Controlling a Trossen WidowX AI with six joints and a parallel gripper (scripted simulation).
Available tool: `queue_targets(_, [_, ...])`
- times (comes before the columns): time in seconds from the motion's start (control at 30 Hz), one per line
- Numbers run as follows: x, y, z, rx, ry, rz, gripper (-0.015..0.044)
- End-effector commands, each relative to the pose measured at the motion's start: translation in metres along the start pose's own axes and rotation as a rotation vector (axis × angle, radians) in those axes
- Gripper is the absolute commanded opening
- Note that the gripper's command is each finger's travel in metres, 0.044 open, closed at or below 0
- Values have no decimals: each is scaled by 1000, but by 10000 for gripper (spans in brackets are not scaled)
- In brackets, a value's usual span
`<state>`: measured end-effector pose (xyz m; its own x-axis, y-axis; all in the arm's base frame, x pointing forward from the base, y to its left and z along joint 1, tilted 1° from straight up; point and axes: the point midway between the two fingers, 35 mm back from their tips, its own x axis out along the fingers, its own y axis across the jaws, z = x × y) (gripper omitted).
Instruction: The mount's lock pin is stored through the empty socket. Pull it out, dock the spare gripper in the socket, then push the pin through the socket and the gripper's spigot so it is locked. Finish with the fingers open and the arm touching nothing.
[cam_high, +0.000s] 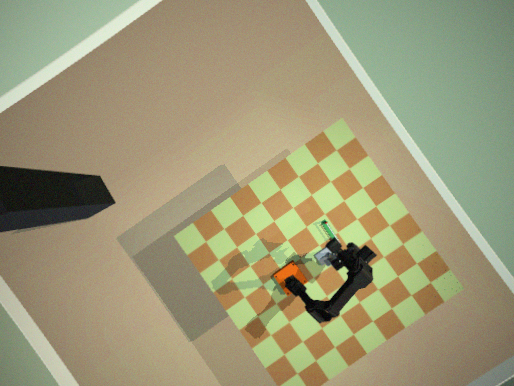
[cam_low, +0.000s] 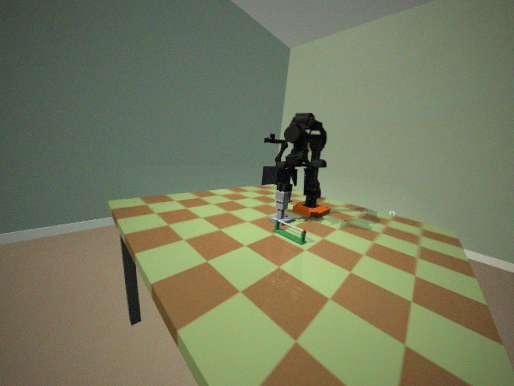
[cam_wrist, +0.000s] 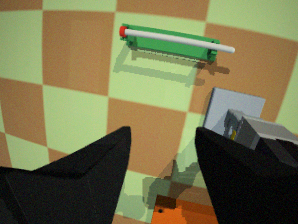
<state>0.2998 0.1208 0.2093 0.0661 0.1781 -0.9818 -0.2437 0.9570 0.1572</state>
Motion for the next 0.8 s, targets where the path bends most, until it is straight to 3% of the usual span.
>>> queue_targets(0.0, [36, 1, 46, -964, 219, -241, 180])
queue_targets(0.23, [52, 4, 61, -1384, 373, -276, 180])
queue_targets(0.77, [53, 7, 63, -1390, 369, -279, 180])
